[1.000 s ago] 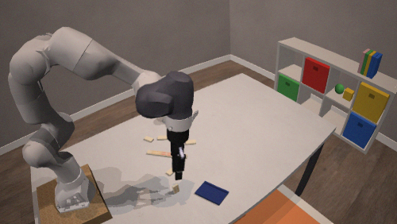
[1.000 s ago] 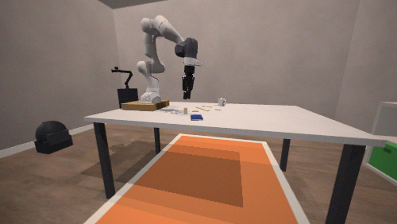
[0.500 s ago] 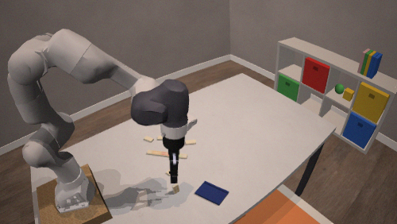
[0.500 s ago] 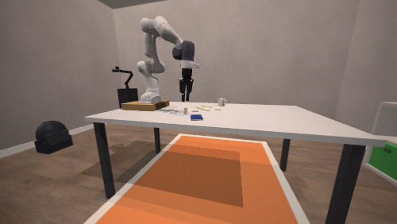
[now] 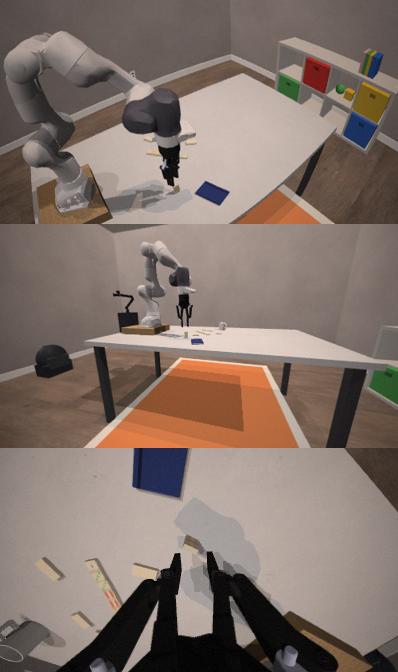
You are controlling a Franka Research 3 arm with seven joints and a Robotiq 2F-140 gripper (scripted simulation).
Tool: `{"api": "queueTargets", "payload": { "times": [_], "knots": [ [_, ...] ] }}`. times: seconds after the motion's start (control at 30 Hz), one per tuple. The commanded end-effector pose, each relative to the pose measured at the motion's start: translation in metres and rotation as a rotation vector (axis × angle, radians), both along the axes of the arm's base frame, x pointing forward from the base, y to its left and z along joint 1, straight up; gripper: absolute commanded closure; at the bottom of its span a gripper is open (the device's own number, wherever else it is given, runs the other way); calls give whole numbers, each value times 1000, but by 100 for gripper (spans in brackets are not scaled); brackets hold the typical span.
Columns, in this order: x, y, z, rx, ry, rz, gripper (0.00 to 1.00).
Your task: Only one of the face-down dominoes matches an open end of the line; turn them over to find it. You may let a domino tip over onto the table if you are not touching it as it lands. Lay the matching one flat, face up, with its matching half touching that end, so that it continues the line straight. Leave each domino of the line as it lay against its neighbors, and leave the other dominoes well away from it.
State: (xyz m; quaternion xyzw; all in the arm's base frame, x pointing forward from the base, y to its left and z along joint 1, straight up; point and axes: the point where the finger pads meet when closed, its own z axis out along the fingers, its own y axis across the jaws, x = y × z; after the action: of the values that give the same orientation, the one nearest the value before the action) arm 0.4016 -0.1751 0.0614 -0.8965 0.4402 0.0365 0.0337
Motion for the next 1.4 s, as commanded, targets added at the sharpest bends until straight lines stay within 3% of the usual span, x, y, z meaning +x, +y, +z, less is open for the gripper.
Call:
{"api": "queueTargets", "payload": {
  "times": [0.0,0.13,0.33,1.37],
  "knots": [
    [7,-3,2,-54,-3,-274,67],
    [7,-3,2,-63,-6,-330,67],
    [7,-3,2,-103,-5,-523,67],
    [7,-3,-1,-103,-4,-523,67]
  ]
}}
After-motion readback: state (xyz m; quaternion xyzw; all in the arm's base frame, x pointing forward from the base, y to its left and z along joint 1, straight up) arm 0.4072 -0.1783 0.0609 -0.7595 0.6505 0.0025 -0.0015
